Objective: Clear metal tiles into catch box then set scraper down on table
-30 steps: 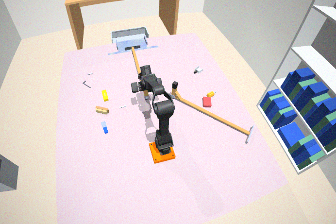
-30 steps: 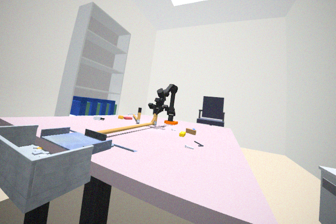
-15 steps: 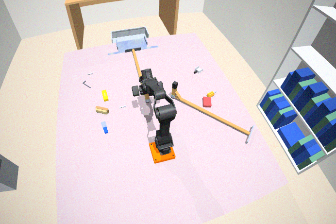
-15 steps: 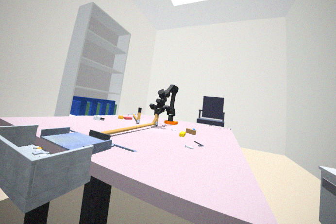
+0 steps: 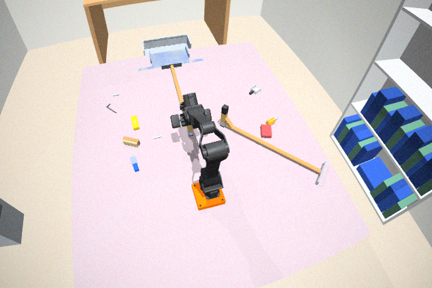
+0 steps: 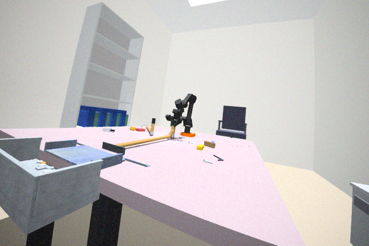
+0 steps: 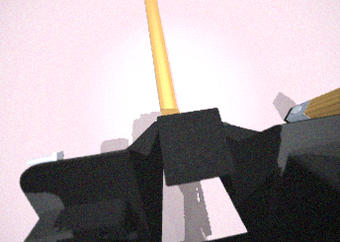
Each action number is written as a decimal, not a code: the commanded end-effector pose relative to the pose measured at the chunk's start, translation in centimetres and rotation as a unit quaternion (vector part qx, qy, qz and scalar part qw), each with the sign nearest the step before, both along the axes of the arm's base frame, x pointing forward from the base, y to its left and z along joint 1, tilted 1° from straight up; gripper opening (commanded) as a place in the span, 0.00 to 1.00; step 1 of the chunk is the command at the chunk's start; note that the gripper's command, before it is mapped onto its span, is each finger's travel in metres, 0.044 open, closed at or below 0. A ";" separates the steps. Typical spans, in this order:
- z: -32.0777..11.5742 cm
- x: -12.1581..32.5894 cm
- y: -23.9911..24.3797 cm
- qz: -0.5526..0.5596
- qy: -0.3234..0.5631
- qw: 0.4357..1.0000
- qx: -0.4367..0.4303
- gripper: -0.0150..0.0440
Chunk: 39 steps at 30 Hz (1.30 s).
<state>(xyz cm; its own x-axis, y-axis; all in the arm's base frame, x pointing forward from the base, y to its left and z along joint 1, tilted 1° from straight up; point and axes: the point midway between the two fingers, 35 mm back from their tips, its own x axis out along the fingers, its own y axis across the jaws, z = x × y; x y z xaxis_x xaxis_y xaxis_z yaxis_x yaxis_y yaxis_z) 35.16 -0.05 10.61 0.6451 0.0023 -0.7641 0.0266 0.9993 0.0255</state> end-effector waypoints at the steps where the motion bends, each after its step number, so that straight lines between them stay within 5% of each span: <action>1: 0.1 -0.5 -0.1 -0.004 -0.006 1.000 0.000 0.25; 39: -0.2 -0.6 0.0 0.000 0.000 1.000 0.000 0.25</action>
